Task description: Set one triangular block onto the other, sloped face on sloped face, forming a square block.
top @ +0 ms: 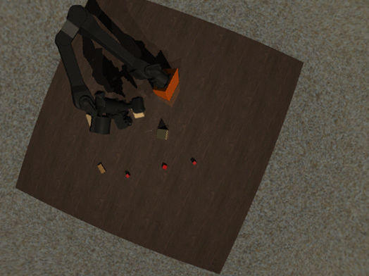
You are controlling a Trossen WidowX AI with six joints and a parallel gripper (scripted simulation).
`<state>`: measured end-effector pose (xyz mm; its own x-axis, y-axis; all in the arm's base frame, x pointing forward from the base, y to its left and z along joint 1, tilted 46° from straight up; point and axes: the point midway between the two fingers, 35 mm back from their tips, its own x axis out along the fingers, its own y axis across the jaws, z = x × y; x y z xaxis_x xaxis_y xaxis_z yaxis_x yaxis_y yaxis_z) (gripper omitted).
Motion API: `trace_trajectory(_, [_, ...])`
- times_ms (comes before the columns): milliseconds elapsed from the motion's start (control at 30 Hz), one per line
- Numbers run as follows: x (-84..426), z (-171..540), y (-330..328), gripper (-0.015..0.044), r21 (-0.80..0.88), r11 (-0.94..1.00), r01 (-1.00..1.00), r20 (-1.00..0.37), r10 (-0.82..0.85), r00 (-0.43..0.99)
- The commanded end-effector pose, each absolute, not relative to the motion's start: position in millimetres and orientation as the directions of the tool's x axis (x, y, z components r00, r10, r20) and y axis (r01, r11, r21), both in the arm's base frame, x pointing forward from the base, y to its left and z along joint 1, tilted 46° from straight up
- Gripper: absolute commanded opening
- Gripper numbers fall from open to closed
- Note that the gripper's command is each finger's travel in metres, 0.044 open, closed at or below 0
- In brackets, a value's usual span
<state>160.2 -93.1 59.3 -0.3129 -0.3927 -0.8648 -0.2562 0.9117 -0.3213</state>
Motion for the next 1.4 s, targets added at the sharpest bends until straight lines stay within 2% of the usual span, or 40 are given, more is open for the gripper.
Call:
trace_trajectory(0, [167, 56, -96, 0.044, -0.383, 0.888, -0.255, -0.755, -0.46, -0.468])
trace_trajectory(200, [183, 46, -99, 0.044, -0.493, 0.811, -0.316, -0.552, -0.572, -0.606])
trace_trajectory(400, [202, 31, -99, 0.044, -0.581, 0.695, -0.423, -0.347, -0.682, -0.644])
trace_trajectory(667, [200, 28, -103, 0.044, -0.583, 0.692, -0.426, -0.342, -0.684, -0.644])
trace_trajectory(1067, [137, -2, -166, 0.044, -0.582, 0.701, -0.412, -0.337, -0.669, -0.663])
trace_trajectory(1367, [136, -3, -166, 0.044, -0.582, 0.701, -0.412, -0.336, -0.669, -0.663])
